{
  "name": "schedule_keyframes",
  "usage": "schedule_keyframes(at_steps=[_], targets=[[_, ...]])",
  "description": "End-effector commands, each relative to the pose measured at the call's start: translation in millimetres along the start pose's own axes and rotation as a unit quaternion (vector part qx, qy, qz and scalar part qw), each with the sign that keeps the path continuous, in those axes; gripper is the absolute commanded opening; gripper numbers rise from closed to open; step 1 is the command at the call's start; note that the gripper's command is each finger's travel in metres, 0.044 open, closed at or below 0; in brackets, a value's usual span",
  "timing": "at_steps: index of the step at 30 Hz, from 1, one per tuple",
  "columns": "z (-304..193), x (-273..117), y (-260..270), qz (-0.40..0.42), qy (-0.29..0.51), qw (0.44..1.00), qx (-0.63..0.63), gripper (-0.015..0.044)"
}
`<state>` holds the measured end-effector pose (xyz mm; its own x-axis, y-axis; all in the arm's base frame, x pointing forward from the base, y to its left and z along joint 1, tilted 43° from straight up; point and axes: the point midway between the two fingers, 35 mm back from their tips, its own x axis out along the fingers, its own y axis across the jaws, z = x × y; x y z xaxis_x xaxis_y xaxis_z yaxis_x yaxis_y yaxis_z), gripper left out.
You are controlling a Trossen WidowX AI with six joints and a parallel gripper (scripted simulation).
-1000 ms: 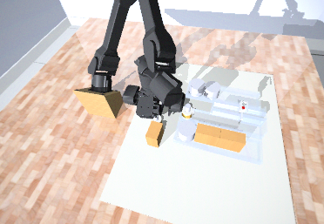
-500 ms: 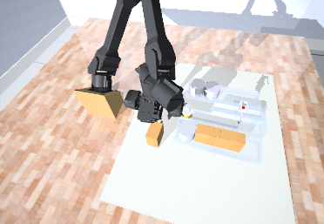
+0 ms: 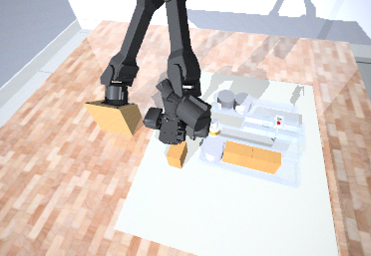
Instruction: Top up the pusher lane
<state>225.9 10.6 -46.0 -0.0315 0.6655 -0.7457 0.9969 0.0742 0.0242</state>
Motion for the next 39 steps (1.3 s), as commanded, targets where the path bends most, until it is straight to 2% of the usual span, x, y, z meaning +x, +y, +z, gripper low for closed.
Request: schedule_keyframes(at_steps=[1,5,15,22,27,39], targets=[[-1.0,10.5,-4.5,-0.006,0.006,1.000,0.007,0.0440],[-1.2,12.7,-4.7,-0.006,0.006,1.000,0.007,0.0440],[-1.2,12.7,-4.7,-0.006,0.006,1.000,0.007,0.0177],[-1.2,12.7,-4.7,-0.006,0.006,1.000,0.007,0.0131],[-0.1,7.3,-0.5,0.000,0.003,1.000,-0.024,0.0000],[-3.4,-62.2,-3.4,-0.004,0.002,1.000,-0.001,0.0000]])
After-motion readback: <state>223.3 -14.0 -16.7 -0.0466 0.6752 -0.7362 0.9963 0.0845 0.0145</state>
